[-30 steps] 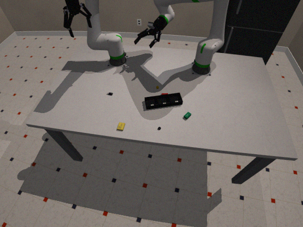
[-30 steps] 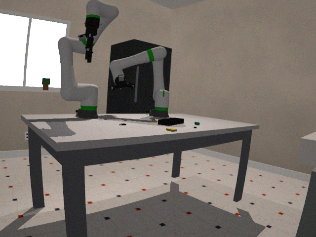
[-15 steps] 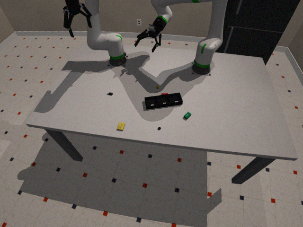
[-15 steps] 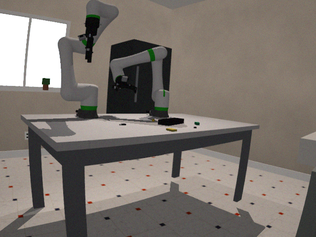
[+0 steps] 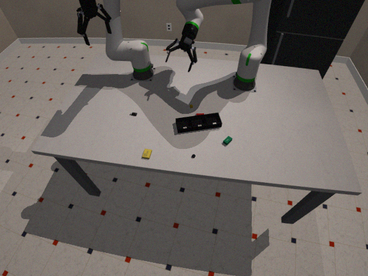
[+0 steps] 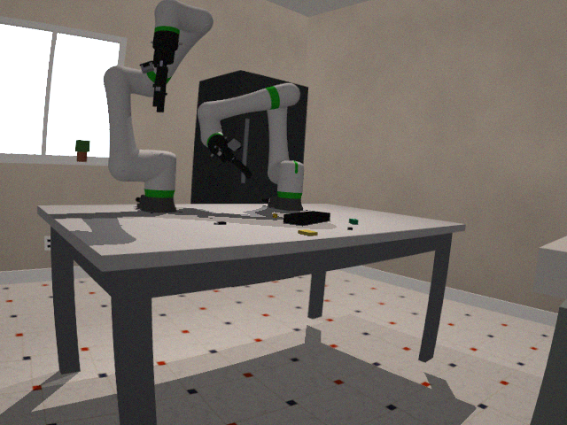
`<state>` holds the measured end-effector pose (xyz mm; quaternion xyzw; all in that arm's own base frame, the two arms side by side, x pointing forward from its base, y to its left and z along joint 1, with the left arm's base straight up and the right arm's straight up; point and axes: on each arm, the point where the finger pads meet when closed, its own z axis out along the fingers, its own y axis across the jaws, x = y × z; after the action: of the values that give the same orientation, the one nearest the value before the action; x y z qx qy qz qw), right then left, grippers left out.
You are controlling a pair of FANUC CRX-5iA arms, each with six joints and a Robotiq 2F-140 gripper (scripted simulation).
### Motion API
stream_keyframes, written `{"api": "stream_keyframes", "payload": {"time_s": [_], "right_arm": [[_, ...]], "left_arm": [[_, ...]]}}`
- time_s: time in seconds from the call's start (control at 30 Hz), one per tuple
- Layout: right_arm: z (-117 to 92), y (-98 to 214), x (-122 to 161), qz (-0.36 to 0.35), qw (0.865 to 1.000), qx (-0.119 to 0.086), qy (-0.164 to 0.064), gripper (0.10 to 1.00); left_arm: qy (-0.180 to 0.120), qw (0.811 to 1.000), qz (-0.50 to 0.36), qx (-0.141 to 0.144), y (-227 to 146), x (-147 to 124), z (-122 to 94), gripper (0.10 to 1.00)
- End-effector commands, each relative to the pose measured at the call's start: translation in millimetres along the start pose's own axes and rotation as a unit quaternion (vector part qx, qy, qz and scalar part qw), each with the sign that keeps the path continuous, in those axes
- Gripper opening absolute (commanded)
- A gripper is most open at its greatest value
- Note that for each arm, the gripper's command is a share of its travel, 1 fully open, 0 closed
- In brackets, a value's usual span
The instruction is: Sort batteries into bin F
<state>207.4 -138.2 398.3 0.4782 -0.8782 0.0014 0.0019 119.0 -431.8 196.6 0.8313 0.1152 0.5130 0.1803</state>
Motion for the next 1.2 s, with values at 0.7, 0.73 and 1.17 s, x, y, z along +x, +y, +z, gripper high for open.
{"api": "stream_keyframes", "payload": {"time_s": [0.7,0.73,1.17], "right_arm": [[-0.4,-0.2,0.1,0.000,1.000,0.001,0.000,1.000],[-0.4,-0.2,0.1,0.000,1.000,0.001,0.000,1.000],[-0.4,-0.2,0.1,0.000,1.000,0.001,0.000,1.000]], "left_arm": [[0.033,0.899,-0.409,0.153,-47.2,17.6,50.0,1.000],[0.036,0.892,-0.423,0.158,-47.2,17.6,50.0,1.000],[0.090,0.764,-0.601,0.216,-68.1,25.7,68.9,1.000]]}}
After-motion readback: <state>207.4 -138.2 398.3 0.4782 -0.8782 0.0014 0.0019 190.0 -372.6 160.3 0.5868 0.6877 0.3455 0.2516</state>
